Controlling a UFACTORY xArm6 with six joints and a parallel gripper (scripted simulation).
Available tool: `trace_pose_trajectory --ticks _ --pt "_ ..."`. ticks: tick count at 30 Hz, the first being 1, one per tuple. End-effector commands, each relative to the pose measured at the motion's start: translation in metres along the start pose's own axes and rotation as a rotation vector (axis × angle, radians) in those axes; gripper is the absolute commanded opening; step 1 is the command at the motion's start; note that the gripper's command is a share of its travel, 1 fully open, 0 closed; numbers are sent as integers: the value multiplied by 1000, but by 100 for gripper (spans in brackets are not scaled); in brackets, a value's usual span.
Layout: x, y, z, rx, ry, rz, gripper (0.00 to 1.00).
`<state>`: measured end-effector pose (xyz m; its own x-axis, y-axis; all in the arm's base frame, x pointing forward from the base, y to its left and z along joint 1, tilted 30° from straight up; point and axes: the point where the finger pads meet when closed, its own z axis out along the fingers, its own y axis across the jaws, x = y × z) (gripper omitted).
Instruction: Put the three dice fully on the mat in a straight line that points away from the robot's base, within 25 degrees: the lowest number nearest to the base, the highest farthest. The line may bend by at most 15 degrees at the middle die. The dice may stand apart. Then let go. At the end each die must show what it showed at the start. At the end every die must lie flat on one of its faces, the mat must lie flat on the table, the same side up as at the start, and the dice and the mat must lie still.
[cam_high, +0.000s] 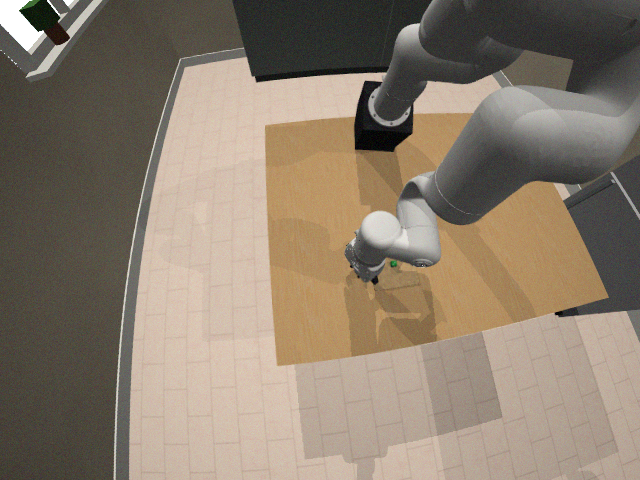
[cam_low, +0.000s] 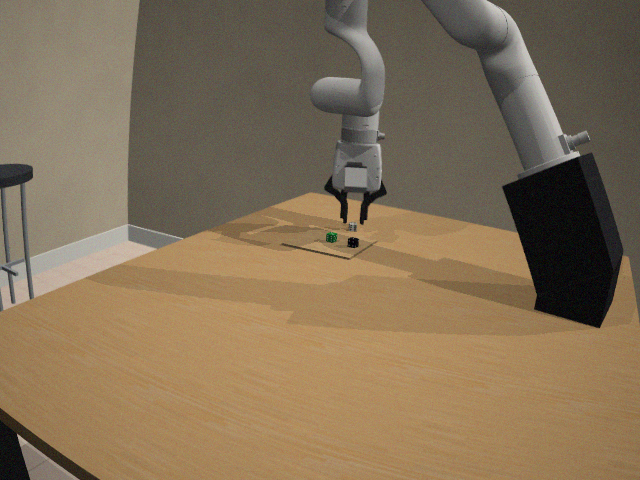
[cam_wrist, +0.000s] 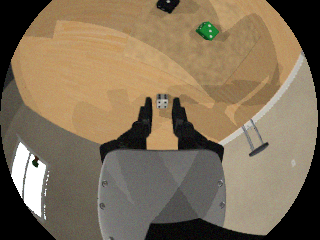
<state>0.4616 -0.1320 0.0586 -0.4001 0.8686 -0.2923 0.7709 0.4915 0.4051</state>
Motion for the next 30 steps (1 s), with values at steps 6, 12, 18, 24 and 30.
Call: trace_pose_trajectory --ticks 6,12,18,24,30 --pt "-1 1 9 -3 -3 0 31" --pt "-1 1 14 -3 -3 0 31" --pt "-1 1 15 -3 -3 0 31" --pt "-1 1 15 -3 -3 0 31" --pt "-1 1 15 -3 -3 0 31"
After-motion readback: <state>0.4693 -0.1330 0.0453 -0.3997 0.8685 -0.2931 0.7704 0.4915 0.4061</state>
